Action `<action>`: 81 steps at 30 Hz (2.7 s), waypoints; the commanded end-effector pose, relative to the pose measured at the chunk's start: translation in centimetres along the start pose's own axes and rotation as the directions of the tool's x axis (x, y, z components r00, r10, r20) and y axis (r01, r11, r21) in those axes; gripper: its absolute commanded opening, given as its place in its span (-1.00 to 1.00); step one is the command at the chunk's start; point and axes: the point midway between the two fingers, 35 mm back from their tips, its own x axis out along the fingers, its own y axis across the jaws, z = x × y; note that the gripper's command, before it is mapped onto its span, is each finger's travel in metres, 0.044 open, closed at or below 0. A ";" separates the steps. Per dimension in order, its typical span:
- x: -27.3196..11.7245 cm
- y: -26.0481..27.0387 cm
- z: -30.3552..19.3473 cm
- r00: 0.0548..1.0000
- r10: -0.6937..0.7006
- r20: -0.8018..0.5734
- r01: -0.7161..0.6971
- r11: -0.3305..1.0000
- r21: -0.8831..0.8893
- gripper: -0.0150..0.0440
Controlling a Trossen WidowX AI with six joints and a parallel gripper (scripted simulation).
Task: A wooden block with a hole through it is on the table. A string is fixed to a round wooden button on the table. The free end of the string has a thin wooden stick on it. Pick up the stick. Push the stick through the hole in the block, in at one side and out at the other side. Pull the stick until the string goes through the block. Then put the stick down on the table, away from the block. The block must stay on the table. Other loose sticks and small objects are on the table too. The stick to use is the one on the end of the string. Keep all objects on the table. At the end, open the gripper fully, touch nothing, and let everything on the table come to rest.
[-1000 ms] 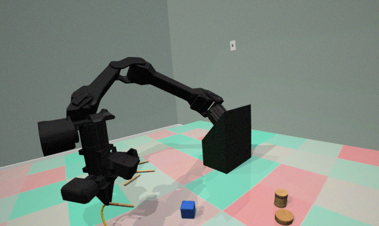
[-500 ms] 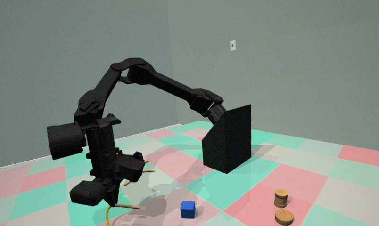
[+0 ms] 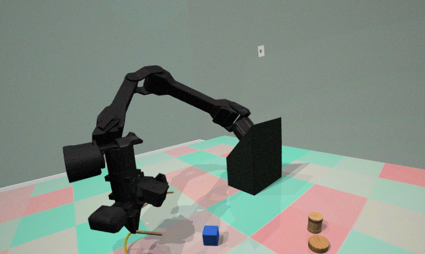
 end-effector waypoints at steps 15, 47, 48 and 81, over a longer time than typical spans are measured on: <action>1.1 1.7 0.8 1.000 0.008 -0.005 -0.008 1.000 -0.003 -0.49; 1.0 1.4 4.5 1.000 0.006 -0.002 -0.006 1.000 -0.005 -0.49; 1.0 1.4 4.6 1.000 0.006 -0.002 -0.006 1.000 -0.005 -0.49; 0.9 1.7 8.7 1.000 0.007 -0.005 -0.007 1.000 -0.005 -0.49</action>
